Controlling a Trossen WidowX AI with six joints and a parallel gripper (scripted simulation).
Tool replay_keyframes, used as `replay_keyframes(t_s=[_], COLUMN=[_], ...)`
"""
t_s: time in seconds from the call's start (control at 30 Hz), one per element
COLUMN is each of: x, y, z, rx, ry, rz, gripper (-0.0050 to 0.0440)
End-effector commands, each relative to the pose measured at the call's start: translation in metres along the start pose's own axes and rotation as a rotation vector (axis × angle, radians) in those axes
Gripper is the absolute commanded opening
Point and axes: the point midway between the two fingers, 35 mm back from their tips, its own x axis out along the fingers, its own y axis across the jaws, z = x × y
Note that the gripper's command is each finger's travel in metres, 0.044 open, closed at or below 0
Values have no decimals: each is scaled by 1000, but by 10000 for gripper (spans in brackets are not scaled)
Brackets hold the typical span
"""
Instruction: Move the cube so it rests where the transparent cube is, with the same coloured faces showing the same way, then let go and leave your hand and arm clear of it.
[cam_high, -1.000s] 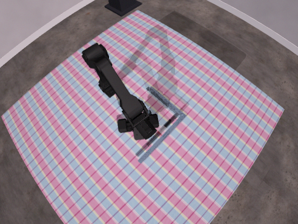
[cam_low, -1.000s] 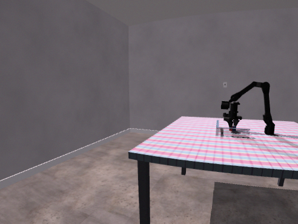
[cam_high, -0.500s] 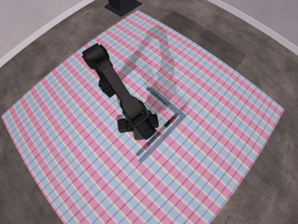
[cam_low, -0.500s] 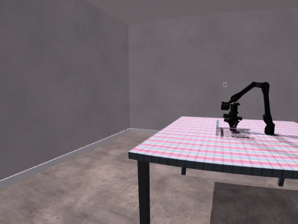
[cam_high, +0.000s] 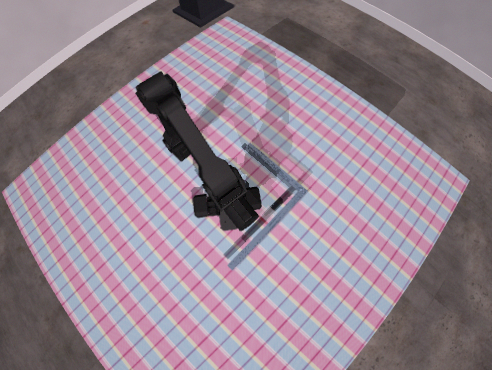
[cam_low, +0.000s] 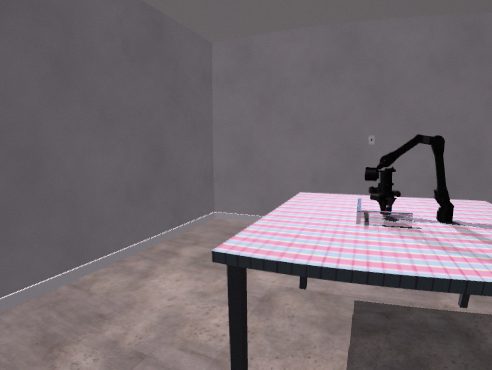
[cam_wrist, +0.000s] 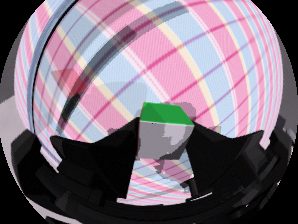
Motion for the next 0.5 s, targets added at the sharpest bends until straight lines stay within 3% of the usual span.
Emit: replay_keyframes(t_s=[0.0, 0.13, 0.23, 0.47], x=[-48, -99, -122, -127], y=[6, 4, 1, 1], z=[11, 7, 1, 0], rx=[2, 2, 2, 12], ry=[-56, -58, -56, -55], rz=[29, 30, 28, 29], gripper=[0, 0, 0, 0])
